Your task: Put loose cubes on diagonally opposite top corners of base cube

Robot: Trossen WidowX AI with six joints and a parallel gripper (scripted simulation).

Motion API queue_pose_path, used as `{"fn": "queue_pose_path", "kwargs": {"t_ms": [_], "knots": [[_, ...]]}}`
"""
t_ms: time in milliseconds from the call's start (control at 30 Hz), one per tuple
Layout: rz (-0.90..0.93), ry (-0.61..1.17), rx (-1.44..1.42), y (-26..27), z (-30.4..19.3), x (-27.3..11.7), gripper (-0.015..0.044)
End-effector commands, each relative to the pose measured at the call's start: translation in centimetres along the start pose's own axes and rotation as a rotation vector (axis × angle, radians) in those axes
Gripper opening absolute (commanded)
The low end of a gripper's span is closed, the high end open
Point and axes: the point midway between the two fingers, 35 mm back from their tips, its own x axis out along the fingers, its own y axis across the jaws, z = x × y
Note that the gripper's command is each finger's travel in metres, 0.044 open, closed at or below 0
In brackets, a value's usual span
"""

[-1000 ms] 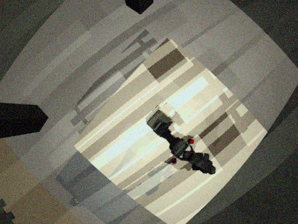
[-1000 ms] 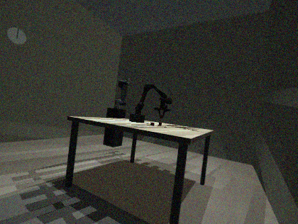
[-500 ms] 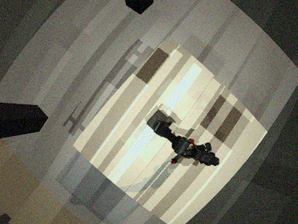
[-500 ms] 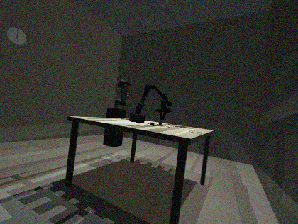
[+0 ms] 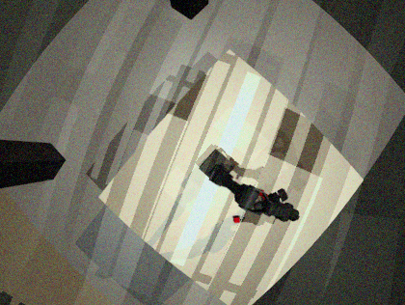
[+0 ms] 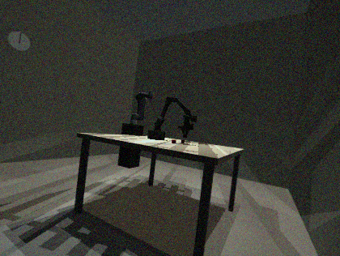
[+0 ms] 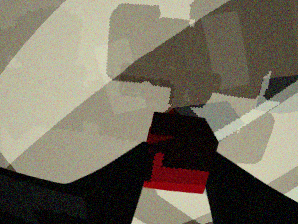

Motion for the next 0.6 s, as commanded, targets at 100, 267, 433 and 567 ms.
{"fn": "queue_pose_path", "kwargs": {"t_ms": [100, 267, 433, 567], "knots": [[-0.003, 0.001, -0.008, 0.0, -0.1, 0.9, 0.0105], [-0.003, 0.001, -0.009, -0.1, -0.1, 2.4, 0.0105], [-0.003, 0.002, -0.009, -0.1, -0.1, 2.8, 0.0105], [-0.003, 0.002, -0.009, -0.1, -0.1, 2.8, 0.0105]]}}
